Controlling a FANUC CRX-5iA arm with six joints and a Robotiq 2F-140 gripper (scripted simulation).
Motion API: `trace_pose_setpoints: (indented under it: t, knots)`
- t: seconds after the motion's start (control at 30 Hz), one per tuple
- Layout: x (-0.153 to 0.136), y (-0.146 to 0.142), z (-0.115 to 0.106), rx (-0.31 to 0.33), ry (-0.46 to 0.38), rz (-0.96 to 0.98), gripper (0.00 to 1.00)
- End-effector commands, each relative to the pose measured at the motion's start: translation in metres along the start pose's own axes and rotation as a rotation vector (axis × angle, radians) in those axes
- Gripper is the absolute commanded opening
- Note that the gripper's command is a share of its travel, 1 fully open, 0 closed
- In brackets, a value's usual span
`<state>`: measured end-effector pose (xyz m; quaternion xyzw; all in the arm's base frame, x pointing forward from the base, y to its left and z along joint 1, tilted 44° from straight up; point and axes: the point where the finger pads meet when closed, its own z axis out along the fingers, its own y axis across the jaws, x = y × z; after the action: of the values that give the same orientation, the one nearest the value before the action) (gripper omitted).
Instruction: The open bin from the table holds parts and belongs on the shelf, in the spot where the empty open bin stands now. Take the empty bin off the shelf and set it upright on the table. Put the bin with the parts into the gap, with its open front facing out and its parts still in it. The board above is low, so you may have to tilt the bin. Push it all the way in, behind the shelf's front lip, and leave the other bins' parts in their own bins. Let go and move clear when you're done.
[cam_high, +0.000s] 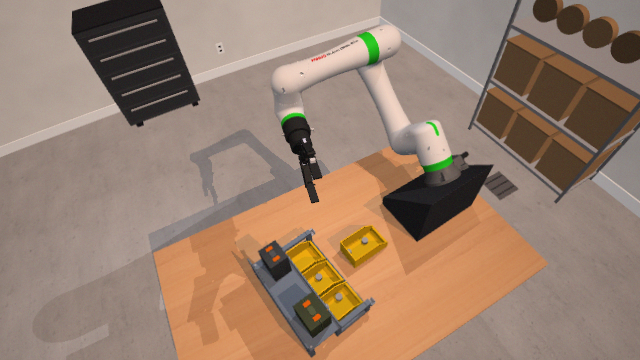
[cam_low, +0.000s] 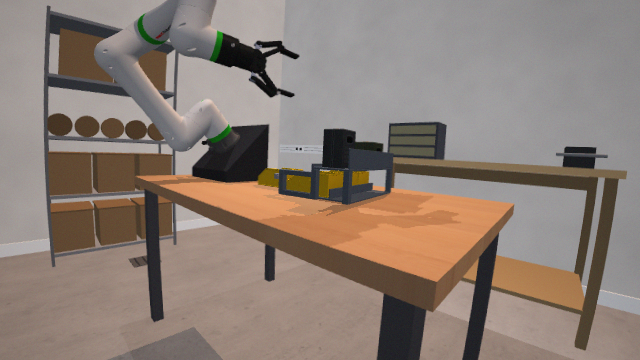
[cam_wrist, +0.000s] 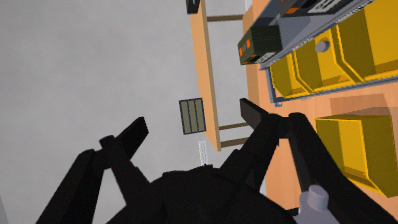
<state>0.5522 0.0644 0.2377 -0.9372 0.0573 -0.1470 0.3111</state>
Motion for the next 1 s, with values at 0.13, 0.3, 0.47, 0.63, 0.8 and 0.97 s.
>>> trace_pose_setpoints:
  t: [0.13, 0.3, 0.47, 0.63, 0.8, 0.97]
  knots:
    - [-0.026, 0.014, -0.009, -0.19, -0.158, -0.053, 1.0]
    - [-0.034, 0.026, -0.029, -0.356, -0.24, -0.085, 1.0]
    - [-0.033, 0.032, -0.06, -0.536, -0.289, -0.108, 1.0]
    - [-0.027, 0.048, -0.072, -0.672, -0.338, -0.212, 1.0]
    - [-0.025, 0.068, -0.063, -0.717, -0.391, -0.337, 1.0]
    - [-0.021, 0.098, -0.051, -0.783, -0.496, -0.553, 1.0]
